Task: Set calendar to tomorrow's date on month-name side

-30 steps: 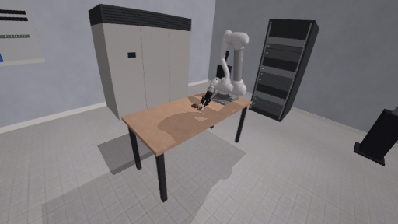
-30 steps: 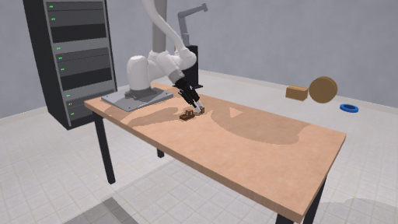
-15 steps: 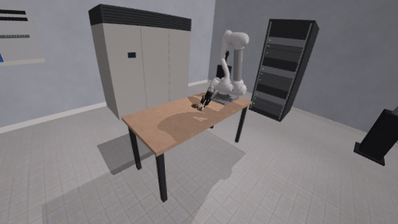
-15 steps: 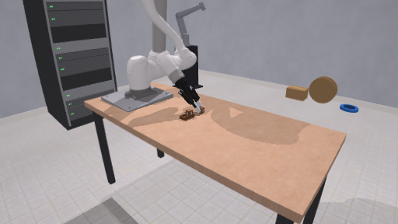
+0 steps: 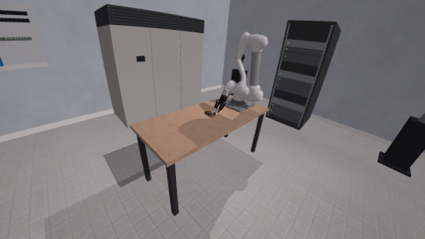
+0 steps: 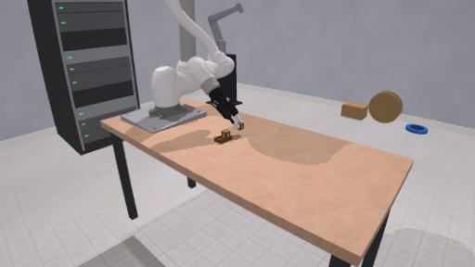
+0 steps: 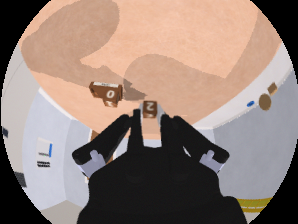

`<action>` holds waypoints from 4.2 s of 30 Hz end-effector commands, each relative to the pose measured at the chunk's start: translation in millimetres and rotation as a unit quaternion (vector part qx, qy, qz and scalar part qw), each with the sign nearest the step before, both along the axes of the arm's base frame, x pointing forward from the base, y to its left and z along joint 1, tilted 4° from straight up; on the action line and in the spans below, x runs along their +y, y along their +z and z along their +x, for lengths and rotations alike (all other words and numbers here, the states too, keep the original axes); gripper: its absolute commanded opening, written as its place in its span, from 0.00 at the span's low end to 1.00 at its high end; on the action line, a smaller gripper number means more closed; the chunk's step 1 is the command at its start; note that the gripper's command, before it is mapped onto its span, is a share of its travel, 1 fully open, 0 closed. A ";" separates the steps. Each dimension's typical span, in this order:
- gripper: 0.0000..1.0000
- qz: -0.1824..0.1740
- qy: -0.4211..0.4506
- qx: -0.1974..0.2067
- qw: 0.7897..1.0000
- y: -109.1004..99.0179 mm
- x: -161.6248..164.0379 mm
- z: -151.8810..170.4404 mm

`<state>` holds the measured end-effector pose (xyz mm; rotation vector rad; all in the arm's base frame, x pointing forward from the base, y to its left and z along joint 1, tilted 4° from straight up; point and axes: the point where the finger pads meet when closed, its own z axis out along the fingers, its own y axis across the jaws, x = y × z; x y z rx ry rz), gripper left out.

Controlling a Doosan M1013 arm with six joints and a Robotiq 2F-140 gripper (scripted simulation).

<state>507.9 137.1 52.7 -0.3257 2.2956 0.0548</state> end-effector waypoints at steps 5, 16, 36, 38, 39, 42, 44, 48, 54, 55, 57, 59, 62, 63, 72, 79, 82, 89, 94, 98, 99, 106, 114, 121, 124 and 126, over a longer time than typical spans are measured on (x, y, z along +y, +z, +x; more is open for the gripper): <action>0.17 0.000 0.000 0.001 1.000 26.3 1.4 -1.4; 0.17 0.000 0.000 0.001 1.000 42.2 2.2 -2.1; 0.17 -0.023 -0.002 0.108 0.994 41.7 7.6 0.1; 0.17 -0.031 -0.007 0.123 0.992 43.8 4.0 0.3; 0.17 -0.033 -0.009 0.127 0.991 44.6 3.1 0.7; 0.17 -0.033 -0.009 0.127 0.991 46.5 3.8 2.9; 0.17 -0.035 -0.010 0.134 0.990 46.2 3.4 3.6; 0.17 -0.050 -0.015 0.182 0.982 45.0 2.2 6.4; 0.17 -0.063 -0.017 0.238 0.969 47.0 3.9 6.4; 0.17 -0.064 -0.017 0.246 0.967 47.6 4.4 6.1; 0.17 -0.065 -0.017 0.251 0.966 49.2 5.5 8.6; 0.17 -0.065 -0.017 0.251 0.966 49.4 5.6 8.9; 0.17 -0.069 -0.018 0.266 0.961 48.7 5.5 9.7; 0.17 -0.072 -0.019 0.277 0.958 48.3 5.4 10.2; 0.17 -0.095 -0.024 0.367 0.925 49.7 6.4 12.2; 0.17 -0.100 -0.026 0.385 0.917 49.9 7.3 16.0; 0.17 -0.110 -0.028 0.422 0.899 49.0 7.4 17.1; 0.17 -0.125 -0.032 0.481 0.867 50.1 8.1 18.7; 0.17 -0.126 -0.032 0.486 0.864 49.7 9.0 22.1; 0.17 -0.135 -0.035 0.519 0.843 48.5 9.0 22.8; 0.17 -0.138 -0.035 0.533 0.834 48.2 9.0 23.2; 0.17 -0.152 -0.039 0.586 0.795 48.6 9.7 25.1; 0.17 -0.159 -0.040 0.610 0.775 46.4 10.4 28.5; 0.17 -0.173 -0.044 0.667 0.723 45.3 10.8 30.2; 0.17 -0.178 -0.045 0.684 0.706 44.5 11.4 32.5; 0.17 -0.178 -0.045 0.684 0.706 43.5 11.6 33.9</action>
